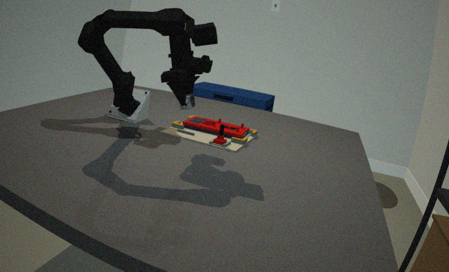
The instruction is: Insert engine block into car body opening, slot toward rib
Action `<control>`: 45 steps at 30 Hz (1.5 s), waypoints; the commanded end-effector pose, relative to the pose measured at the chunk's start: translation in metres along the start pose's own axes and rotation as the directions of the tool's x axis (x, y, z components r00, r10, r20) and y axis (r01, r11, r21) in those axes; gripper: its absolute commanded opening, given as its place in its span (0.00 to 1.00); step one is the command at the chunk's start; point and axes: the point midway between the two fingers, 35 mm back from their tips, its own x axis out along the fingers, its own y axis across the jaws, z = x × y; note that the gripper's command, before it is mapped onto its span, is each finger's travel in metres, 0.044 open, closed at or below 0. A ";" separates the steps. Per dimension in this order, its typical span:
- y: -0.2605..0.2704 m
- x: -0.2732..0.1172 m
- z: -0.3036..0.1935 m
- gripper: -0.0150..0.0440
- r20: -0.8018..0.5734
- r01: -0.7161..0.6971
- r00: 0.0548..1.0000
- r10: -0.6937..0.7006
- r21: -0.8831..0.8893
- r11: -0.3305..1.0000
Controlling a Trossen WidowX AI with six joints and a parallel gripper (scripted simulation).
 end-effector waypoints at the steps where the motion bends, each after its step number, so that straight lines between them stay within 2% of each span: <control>1: -0.001 -0.001 -0.003 0.25 0.112 0.003 0.994 -0.003 -0.002 1.000; 13: -0.002 0.002 -0.015 0.25 0.449 0.016 0.894 -0.014 -0.002 1.000; 21: -0.002 0.002 -0.016 0.25 0.457 0.017 0.889 -0.014 -0.001 1.000; 30: -0.003 0.021 -0.025 0.25 0.571 0.018 0.821 -0.014 -0.001 1.000; 45: -0.004 0.057 -0.035 0.25 0.574 0.021 0.819 -0.017 -0.001 1.000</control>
